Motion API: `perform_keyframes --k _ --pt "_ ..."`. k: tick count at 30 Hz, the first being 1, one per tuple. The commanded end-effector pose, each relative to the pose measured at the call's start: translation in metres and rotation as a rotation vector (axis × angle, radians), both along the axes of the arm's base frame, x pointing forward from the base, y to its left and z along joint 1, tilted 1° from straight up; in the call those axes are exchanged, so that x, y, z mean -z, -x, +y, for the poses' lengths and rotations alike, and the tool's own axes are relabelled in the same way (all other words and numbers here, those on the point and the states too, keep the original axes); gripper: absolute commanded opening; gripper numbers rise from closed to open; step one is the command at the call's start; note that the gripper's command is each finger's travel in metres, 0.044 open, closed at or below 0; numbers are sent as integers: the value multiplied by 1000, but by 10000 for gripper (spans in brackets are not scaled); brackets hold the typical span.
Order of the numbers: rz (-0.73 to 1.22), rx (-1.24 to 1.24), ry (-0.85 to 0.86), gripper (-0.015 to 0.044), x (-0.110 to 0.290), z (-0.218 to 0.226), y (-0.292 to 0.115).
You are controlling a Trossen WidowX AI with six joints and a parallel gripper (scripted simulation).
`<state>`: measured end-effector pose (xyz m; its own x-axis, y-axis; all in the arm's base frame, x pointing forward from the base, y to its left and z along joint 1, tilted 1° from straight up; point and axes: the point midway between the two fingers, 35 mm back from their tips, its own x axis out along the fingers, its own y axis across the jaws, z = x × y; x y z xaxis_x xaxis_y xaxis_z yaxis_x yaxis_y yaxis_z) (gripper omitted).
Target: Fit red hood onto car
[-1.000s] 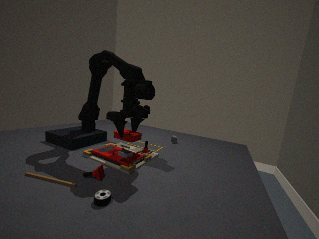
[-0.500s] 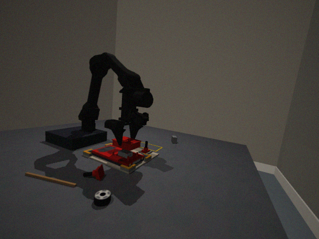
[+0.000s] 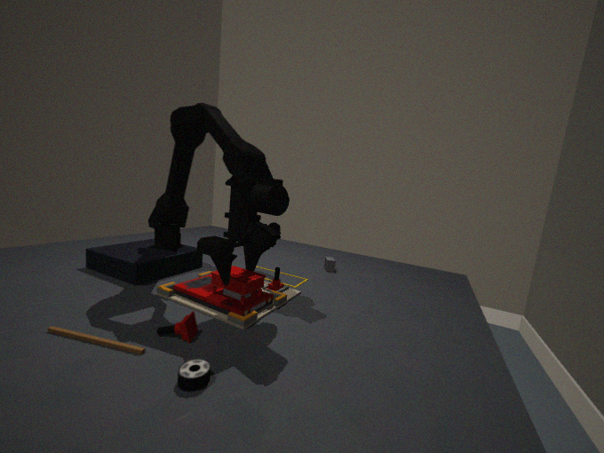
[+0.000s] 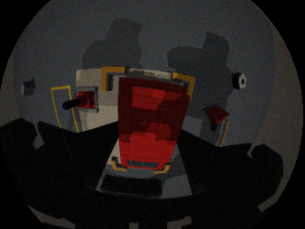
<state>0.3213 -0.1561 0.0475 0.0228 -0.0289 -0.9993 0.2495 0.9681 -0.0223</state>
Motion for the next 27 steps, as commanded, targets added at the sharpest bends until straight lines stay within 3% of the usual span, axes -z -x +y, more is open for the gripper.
perform_keyframes --k 1,27 --pt "-4 -2 3 0 -1 0 -1" --pt "-4 -2 3 0 3 0 -1"
